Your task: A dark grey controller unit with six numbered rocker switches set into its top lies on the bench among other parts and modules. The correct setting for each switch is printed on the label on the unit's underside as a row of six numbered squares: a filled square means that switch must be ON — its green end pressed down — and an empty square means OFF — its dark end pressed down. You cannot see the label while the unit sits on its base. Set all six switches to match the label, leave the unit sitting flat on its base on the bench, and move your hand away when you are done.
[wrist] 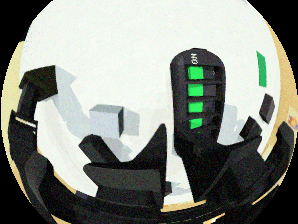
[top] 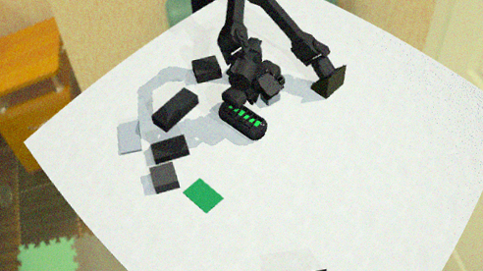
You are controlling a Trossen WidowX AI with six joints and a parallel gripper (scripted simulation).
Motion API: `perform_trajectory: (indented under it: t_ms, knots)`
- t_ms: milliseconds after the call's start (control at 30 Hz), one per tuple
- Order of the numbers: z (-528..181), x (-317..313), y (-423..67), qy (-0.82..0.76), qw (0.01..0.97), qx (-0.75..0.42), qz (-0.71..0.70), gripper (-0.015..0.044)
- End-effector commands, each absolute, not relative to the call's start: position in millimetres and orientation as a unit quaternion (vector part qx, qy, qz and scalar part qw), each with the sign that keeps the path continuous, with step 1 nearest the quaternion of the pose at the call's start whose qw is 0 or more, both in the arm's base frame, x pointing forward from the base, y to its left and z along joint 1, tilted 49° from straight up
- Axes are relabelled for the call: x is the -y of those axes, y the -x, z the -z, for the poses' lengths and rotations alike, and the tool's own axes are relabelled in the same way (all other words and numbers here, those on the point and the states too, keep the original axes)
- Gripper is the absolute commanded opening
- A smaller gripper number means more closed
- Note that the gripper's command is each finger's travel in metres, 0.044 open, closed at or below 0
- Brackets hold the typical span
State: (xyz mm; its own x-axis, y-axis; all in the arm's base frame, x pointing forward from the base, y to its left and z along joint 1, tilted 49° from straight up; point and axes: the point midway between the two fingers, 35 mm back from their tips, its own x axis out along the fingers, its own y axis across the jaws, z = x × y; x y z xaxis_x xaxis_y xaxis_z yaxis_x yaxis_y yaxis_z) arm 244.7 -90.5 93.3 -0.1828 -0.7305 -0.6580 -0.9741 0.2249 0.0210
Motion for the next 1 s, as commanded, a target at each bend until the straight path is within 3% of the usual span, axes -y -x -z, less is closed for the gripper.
perform_trajectory:
  t_ms: [0,633,967]
  knots:
    - [-92.4,91.5,-242.8,0.582,0.265,-0.734,-0.227,0.0]
    - [-92.6,91.2,-243.3,0.58,0.268,-0.735,-0.227,0.0]
    - [-125.0,54.4,-252.2,0.58,0.269,-0.735,-0.228,0.0262]
